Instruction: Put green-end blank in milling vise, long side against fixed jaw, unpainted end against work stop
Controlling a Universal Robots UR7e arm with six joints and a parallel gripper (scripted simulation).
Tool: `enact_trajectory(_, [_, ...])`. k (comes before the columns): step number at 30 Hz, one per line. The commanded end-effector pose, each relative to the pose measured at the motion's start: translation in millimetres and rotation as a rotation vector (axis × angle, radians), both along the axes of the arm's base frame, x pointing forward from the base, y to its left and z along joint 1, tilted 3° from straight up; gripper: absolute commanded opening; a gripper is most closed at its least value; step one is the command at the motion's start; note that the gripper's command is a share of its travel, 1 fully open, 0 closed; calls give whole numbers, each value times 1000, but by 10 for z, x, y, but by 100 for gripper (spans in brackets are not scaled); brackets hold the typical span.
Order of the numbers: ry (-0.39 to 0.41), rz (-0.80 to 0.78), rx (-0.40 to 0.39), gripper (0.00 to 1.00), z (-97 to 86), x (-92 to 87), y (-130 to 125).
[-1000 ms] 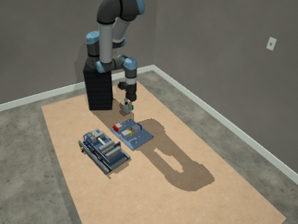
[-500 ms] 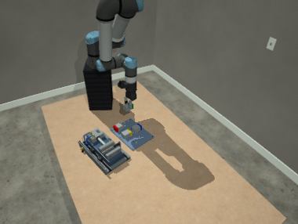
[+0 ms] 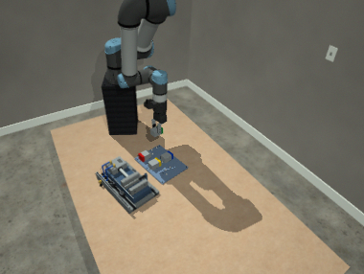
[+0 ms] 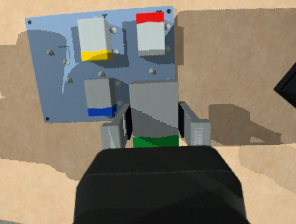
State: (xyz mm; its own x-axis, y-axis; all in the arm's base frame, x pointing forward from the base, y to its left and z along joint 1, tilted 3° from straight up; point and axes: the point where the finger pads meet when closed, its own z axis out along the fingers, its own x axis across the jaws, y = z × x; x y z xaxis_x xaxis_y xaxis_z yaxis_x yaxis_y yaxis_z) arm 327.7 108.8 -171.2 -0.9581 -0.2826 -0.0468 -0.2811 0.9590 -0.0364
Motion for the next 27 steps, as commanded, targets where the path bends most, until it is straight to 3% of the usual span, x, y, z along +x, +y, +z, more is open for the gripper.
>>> enact_trajectory(1, [-1,0,0,0,-9,4,0])
enact_trajectory(27, [-1,0,0,0,-51,6,-1])
